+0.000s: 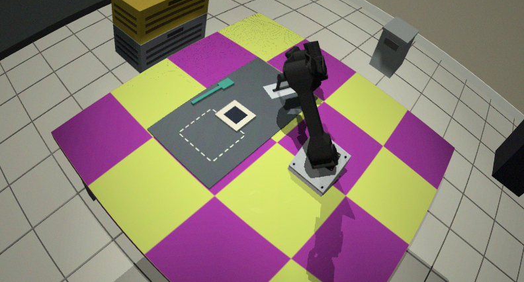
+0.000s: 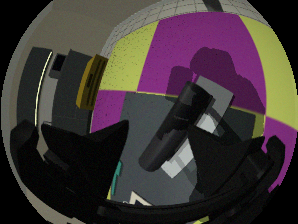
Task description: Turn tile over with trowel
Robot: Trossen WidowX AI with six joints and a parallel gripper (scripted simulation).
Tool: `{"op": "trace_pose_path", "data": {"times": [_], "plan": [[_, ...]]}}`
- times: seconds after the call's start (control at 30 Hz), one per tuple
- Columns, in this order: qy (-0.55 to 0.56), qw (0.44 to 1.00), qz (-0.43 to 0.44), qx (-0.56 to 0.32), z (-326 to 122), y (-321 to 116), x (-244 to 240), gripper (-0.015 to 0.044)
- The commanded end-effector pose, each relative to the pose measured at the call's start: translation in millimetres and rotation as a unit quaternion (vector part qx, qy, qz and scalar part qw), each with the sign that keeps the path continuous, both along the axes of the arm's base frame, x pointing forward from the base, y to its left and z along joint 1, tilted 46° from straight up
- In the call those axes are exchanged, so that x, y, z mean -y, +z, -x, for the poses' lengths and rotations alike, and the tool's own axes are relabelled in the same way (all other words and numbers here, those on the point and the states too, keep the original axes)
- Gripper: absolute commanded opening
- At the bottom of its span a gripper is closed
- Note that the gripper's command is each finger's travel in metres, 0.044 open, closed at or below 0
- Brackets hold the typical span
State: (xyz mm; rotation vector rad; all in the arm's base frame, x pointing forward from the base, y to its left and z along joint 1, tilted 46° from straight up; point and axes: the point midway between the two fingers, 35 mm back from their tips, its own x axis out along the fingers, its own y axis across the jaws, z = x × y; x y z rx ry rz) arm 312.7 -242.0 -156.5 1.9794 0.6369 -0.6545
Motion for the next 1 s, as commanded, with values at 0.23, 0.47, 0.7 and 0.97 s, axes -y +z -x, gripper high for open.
{"op": "trace_pose_path", "data": {"times": [0.23, 0.47, 0.7, 0.97], "plan": [[-0.124, 0.982, -0.145, 0.001, 11.1, 8.5, -31.5, 0.03], [-0.139, 0.977, -0.163, 0.001, 12.6, 9.8, -35.2, 0.03], [-0.138, 0.977, -0.163, 0.001, 8.0, 6.4, -35.4, 0.03], [-0.138, 0.977, -0.163, 0.001, -2.5, -1.3, -36.5, 0.03]]}}
